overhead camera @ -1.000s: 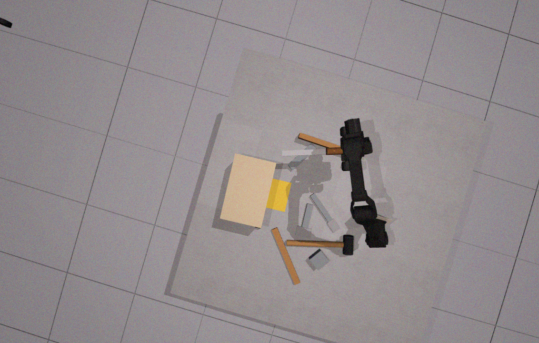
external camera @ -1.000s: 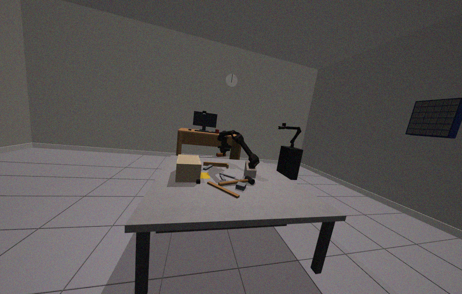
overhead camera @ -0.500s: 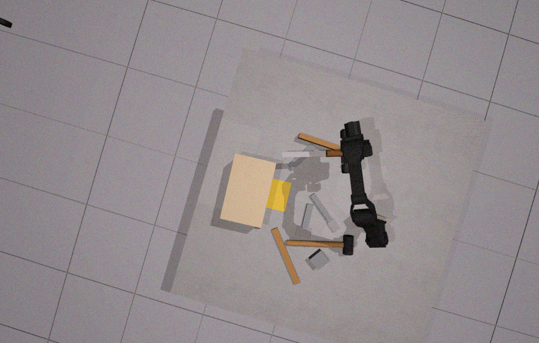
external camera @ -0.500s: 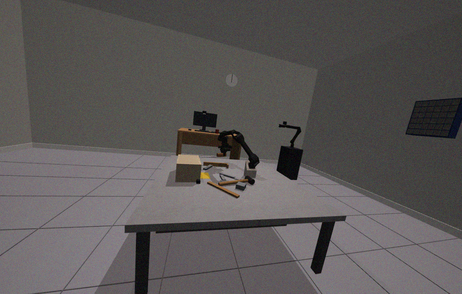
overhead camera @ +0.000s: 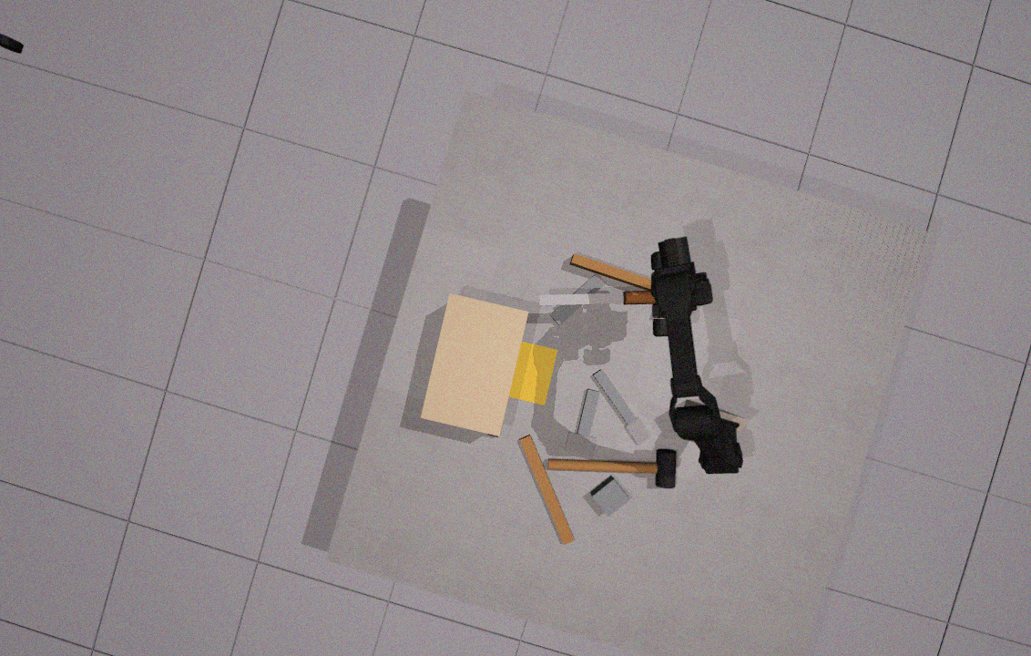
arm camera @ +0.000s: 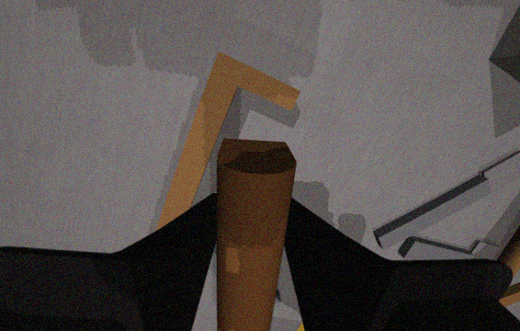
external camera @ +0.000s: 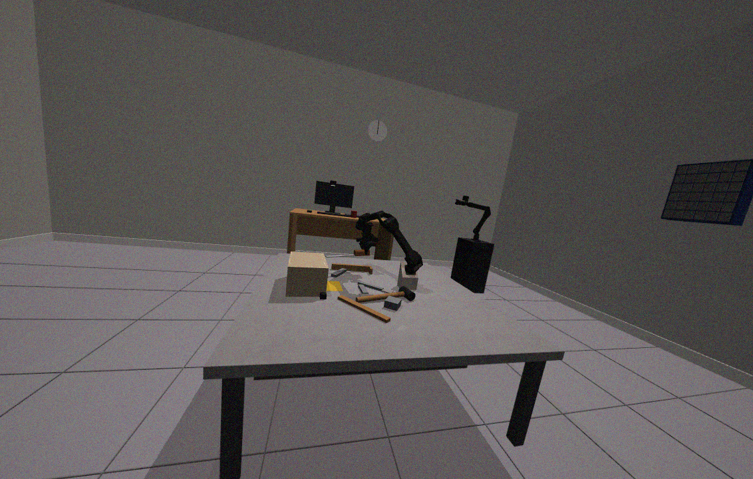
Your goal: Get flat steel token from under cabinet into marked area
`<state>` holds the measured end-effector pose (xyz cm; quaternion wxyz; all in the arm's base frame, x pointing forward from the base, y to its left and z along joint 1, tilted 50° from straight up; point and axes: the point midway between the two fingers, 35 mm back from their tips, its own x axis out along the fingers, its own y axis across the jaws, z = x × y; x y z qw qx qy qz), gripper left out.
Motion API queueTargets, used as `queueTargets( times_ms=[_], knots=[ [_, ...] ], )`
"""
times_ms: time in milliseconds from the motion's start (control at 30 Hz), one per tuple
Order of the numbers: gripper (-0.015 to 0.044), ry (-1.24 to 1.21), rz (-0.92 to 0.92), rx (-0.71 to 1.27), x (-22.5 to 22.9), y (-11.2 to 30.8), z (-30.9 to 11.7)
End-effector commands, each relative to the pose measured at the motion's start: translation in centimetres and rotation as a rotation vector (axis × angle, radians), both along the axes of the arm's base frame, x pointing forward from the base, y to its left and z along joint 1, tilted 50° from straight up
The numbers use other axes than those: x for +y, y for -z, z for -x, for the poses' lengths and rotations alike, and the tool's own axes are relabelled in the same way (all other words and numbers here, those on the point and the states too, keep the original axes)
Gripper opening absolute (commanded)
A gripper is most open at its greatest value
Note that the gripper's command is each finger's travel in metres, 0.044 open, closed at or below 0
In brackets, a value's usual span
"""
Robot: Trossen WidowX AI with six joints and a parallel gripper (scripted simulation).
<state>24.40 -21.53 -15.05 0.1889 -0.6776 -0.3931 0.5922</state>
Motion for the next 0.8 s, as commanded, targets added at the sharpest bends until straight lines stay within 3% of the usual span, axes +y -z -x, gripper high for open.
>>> queueTargets(
  times_ms=[0, 767],
  knots=[
    [0.0, 0.022, 0.015, -0.019, -0.4, -1.0, -0.3],
    [0.0, 0.025, 0.014, -0.015, 0.9, -2.4, 0.2]
  ],
)
